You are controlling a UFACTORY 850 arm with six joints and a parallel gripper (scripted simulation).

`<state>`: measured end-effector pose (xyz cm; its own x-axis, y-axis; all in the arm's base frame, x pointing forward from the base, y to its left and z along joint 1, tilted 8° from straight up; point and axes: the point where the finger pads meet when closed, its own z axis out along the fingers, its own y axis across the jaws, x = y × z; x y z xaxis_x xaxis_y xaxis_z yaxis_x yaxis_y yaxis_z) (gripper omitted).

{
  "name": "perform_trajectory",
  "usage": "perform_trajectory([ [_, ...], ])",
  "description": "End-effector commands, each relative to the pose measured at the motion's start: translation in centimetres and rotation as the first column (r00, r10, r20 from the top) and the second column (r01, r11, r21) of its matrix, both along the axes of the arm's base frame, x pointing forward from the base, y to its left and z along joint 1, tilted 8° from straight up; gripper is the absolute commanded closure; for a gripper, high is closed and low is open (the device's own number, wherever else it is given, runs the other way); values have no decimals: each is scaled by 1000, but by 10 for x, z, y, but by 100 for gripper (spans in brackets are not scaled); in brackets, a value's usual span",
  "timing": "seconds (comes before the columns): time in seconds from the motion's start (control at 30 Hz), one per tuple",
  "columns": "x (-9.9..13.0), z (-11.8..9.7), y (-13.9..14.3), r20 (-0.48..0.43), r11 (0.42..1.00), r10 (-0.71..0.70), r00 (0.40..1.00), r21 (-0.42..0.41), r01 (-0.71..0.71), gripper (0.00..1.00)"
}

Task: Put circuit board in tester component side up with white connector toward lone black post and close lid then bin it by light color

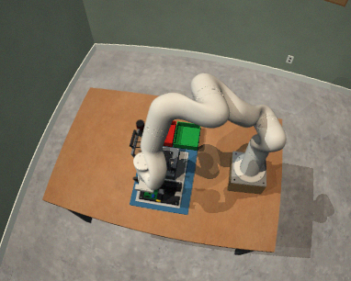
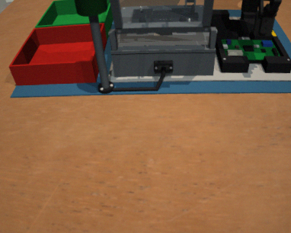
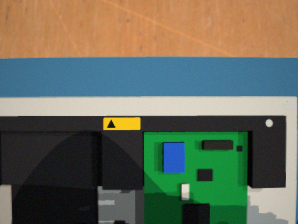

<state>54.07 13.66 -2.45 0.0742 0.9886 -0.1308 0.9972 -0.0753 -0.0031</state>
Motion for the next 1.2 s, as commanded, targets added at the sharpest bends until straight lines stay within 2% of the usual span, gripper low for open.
perform_trajectory([
  [0.0, 1, -5, 0, 3, 1000, 0, 1000, 0, 0, 0],
  [0.5, 1, -7, -1, 3, 1000, 0, 1000, 0, 0, 0],
  [1.17, 1, -44, -6, 3, 1000, 0, 1000, 0, 0, 0],
])
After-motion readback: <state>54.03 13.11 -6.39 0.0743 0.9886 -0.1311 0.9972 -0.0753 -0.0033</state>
